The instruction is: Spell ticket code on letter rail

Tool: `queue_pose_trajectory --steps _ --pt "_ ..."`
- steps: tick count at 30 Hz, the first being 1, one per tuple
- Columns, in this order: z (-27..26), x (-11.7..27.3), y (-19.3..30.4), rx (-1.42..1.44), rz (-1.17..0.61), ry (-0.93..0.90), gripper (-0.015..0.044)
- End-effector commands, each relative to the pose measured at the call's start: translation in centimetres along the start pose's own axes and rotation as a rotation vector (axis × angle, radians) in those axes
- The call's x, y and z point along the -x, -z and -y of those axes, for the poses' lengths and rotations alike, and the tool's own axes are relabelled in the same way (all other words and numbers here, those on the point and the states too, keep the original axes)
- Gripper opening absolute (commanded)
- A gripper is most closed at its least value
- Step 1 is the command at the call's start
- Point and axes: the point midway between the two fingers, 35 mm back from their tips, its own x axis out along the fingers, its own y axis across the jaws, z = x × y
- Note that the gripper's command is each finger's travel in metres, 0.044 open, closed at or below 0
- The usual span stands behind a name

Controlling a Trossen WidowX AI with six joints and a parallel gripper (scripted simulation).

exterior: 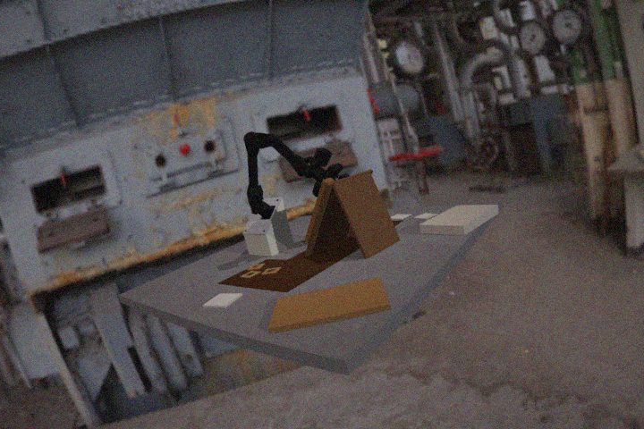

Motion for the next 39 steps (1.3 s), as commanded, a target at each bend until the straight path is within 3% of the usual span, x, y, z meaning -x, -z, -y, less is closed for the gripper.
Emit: queue_pose_trajectory --steps 1,39 --pt "0.09 0.1 -0.29 -0.013 0.005 0.002 0.0295" --pt "0.19 0.22 -0.61 -0.013 0.005 0.002 0.0295"
